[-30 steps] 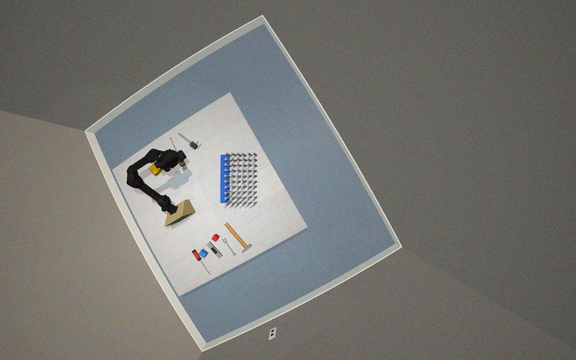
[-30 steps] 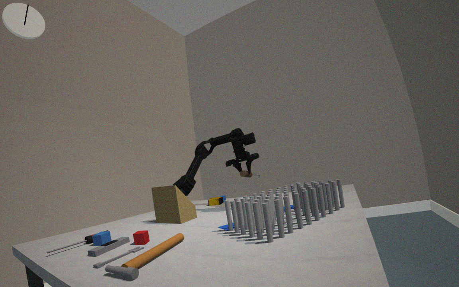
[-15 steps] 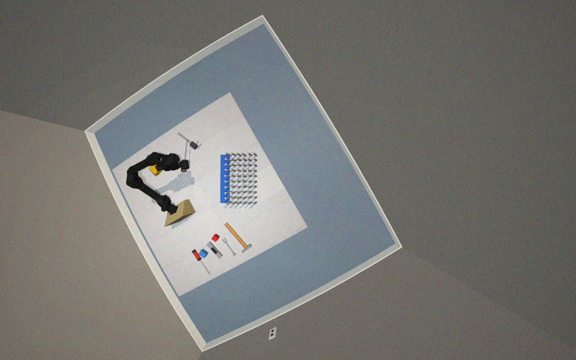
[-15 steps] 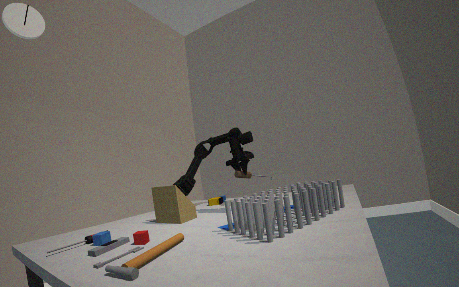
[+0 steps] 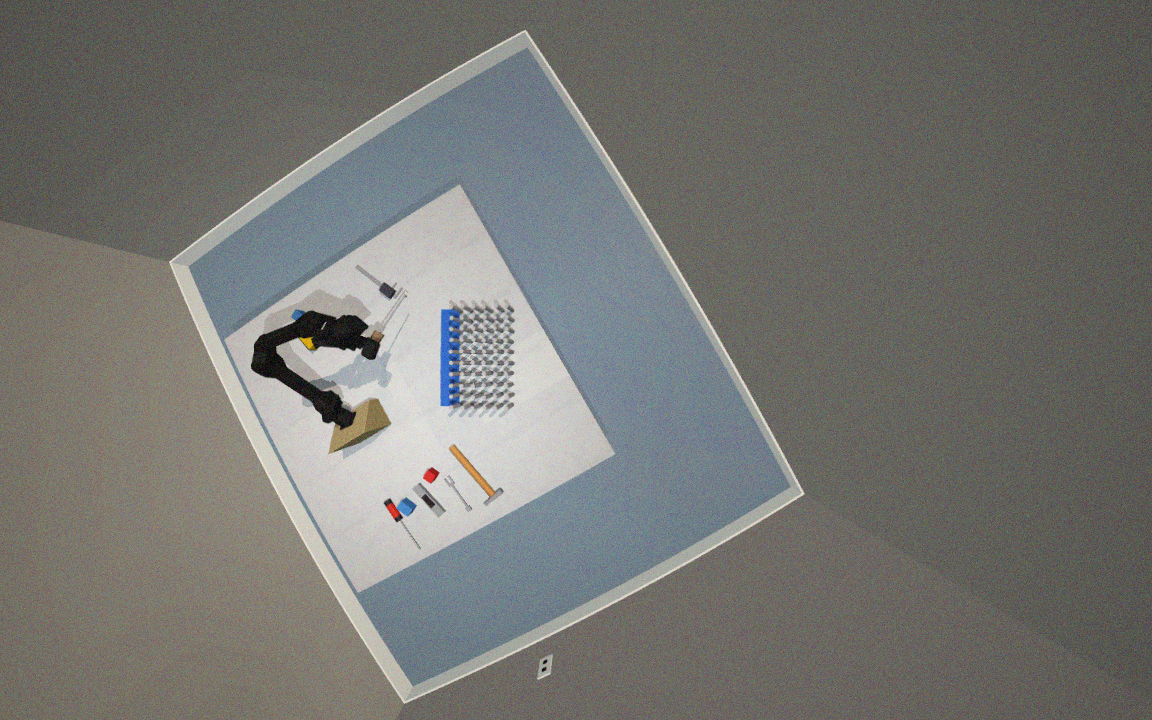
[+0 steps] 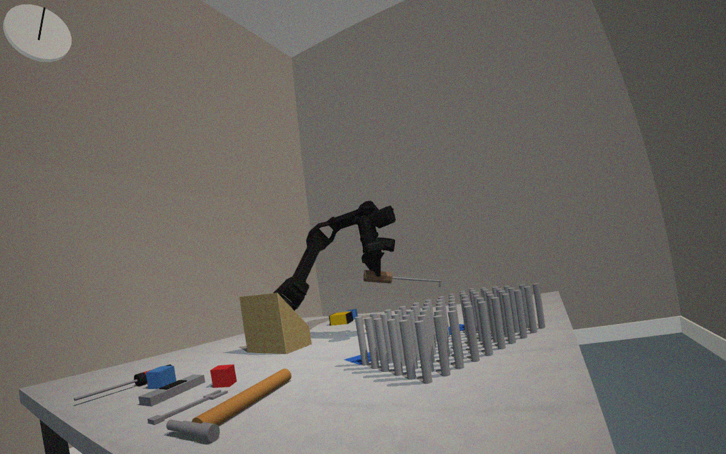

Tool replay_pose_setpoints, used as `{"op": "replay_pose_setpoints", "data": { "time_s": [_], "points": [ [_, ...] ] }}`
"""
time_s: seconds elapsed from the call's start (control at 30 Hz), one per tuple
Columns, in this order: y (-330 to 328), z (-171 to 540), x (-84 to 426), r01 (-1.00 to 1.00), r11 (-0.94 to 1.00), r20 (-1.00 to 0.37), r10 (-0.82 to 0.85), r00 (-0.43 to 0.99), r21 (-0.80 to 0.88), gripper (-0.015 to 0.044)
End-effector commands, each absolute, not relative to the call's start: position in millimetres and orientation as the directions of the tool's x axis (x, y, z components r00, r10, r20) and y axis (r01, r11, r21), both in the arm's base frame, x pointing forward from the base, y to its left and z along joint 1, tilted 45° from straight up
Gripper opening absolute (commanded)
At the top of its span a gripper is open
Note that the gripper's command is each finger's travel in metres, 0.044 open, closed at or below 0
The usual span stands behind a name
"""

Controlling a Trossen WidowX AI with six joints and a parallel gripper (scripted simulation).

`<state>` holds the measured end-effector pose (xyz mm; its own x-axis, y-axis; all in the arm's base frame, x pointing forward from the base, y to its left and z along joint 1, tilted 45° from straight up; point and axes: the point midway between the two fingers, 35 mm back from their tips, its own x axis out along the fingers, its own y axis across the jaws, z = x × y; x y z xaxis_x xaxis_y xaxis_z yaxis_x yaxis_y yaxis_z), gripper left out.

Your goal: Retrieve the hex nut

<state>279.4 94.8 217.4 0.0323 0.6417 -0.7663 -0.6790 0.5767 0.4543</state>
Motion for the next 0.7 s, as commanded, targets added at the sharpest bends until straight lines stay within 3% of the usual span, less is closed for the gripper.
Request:
{"op": "replay_pose_setpoints", "data": {
  "time_s": [0.0,0.67],
  "points": [
    [86.4,211.0,279.9,-0.590,0.649,-0.785,0.618,0.041,0.480,0.0000],
    [40.7,175.7,276.3,0.050,0.880,-0.881,0.471,0.057,0.473,0.0000]
  ]
}}
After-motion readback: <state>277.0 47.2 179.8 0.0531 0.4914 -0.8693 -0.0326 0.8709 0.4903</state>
